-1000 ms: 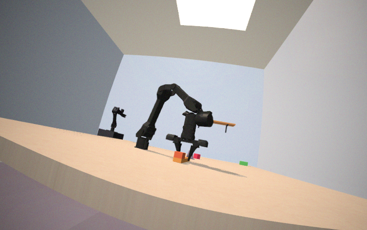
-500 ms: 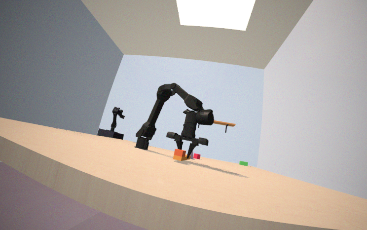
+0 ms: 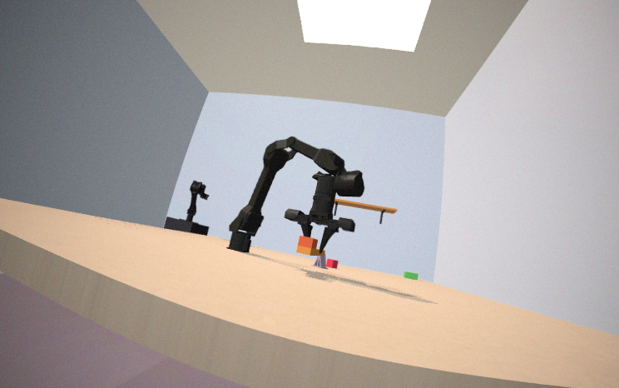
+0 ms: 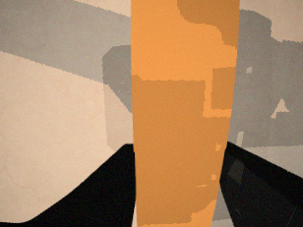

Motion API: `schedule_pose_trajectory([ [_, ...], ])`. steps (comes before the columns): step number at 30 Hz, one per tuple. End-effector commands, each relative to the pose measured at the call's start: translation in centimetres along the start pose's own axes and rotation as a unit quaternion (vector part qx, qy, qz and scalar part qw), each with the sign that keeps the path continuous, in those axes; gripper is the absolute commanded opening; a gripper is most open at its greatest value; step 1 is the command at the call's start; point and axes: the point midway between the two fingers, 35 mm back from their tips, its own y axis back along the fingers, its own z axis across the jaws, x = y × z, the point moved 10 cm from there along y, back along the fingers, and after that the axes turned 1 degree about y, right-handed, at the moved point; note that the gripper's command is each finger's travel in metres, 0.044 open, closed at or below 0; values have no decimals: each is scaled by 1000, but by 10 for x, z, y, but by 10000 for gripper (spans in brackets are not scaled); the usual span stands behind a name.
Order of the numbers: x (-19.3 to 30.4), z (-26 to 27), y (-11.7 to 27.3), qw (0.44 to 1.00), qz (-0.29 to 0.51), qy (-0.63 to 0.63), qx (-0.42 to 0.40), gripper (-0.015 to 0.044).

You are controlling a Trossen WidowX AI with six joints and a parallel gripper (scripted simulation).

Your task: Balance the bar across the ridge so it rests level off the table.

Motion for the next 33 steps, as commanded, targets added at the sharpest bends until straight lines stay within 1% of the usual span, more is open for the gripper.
schedule_pose_trajectory([
  [1, 0, 0, 12, 1000, 3, 1, 5, 0],
  [20, -3, 4, 56, 1000, 4, 4, 4, 0],
  [33, -49, -10, 57, 996, 2, 92, 5, 0],
])
